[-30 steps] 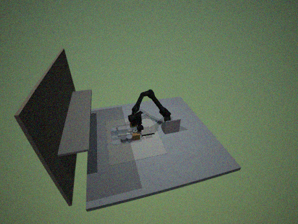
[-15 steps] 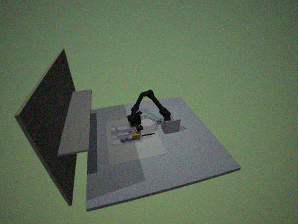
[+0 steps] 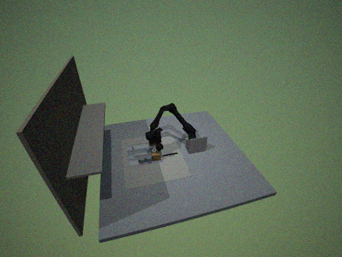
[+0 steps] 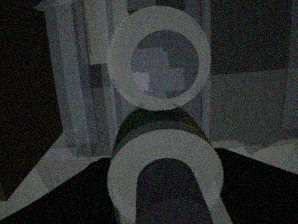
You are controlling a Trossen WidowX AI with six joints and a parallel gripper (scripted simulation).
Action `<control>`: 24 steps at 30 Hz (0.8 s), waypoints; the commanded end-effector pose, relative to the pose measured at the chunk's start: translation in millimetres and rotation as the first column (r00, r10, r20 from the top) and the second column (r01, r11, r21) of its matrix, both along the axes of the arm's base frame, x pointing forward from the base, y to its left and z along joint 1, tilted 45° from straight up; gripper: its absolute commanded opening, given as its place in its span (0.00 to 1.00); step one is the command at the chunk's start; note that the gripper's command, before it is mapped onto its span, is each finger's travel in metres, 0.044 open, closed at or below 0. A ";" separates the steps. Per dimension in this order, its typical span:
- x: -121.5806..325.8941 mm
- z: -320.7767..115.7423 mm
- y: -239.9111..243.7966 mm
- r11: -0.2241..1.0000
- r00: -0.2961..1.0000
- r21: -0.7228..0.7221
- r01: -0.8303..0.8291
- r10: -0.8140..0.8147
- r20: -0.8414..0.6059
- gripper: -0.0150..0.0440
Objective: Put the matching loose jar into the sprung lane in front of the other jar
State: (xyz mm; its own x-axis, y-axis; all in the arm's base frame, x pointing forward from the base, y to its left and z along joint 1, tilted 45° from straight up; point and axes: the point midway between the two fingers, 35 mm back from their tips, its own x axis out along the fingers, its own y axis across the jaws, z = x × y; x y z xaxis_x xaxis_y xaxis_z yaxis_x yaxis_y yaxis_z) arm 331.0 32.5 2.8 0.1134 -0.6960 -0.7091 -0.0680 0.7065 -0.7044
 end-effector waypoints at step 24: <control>17.4 7.3 3.8 1.000 1.000 -0.001 -0.006 0.006 0.025 0.25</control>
